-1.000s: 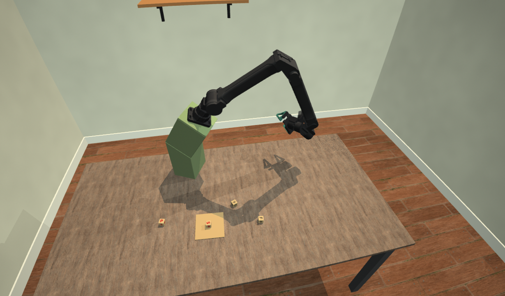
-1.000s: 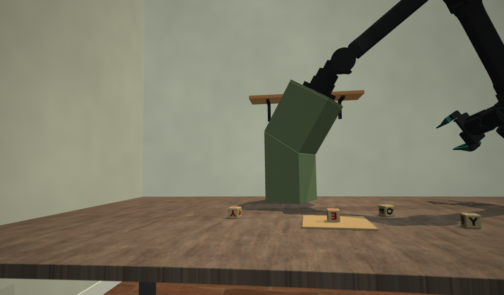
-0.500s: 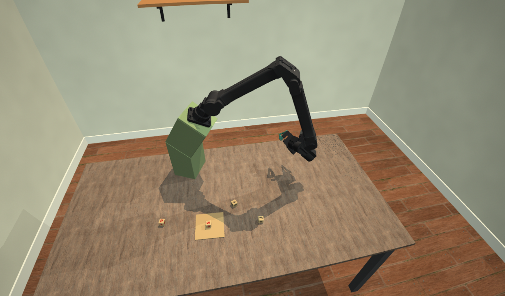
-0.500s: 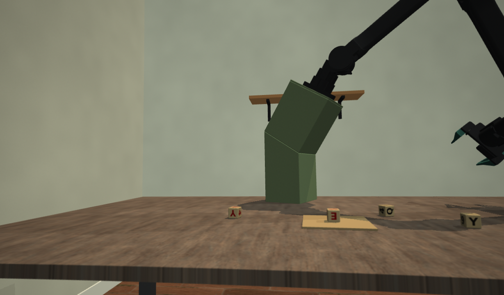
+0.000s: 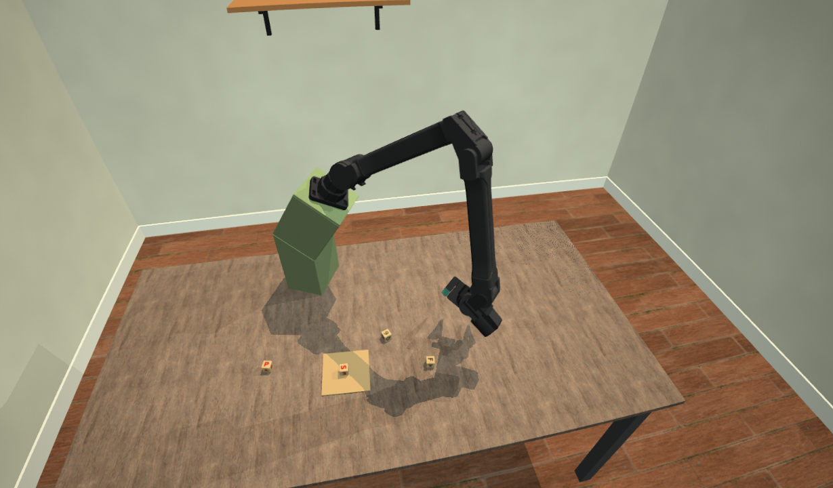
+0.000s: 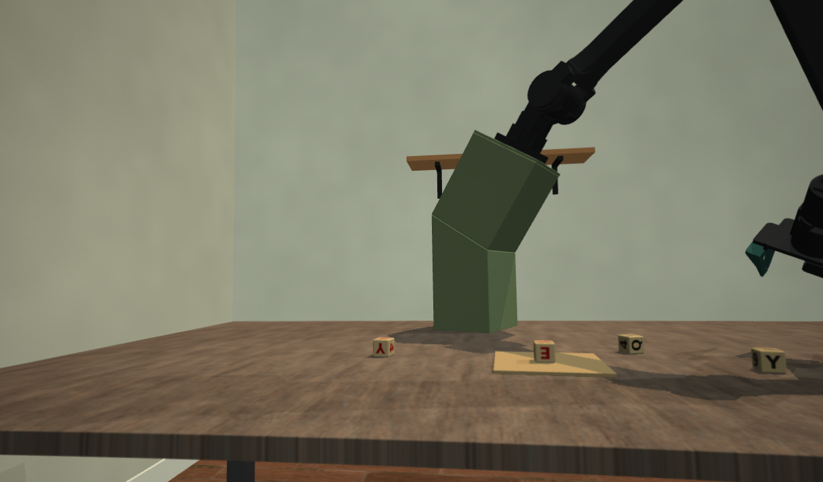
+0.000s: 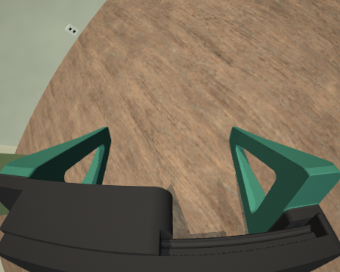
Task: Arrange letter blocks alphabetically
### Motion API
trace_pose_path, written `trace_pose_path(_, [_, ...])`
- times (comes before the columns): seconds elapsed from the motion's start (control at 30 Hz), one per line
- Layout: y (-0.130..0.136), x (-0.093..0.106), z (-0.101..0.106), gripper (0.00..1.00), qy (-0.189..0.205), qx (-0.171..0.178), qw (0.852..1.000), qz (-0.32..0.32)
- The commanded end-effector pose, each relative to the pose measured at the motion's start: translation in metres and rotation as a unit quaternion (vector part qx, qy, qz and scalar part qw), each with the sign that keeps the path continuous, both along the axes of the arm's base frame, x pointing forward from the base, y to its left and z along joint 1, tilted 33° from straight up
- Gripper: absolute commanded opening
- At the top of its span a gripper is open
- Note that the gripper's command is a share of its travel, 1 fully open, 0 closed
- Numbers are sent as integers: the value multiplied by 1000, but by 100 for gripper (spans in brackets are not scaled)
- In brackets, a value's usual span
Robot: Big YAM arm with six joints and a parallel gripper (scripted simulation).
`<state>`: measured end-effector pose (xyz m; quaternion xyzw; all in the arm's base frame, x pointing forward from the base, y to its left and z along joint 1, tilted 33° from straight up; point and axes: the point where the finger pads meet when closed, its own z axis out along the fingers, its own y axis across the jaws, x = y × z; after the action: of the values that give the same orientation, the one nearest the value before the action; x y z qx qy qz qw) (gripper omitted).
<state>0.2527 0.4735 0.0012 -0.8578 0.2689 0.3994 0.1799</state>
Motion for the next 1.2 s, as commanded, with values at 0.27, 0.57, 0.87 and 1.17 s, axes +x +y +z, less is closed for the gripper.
trace_pose_path(0.27, [-116, 154, -30, 100, -134, 120, 981, -79])
trace_pose_path(0.57, [-134, 179, -18, 100, -176, 141, 970, -89])
trace_pose_path(0.87, [-148, 189, -20, 100, -177, 136, 969, -104])
trace_pose_path(1.17, [-143, 185, -20, 100, -177, 138, 970, -98])
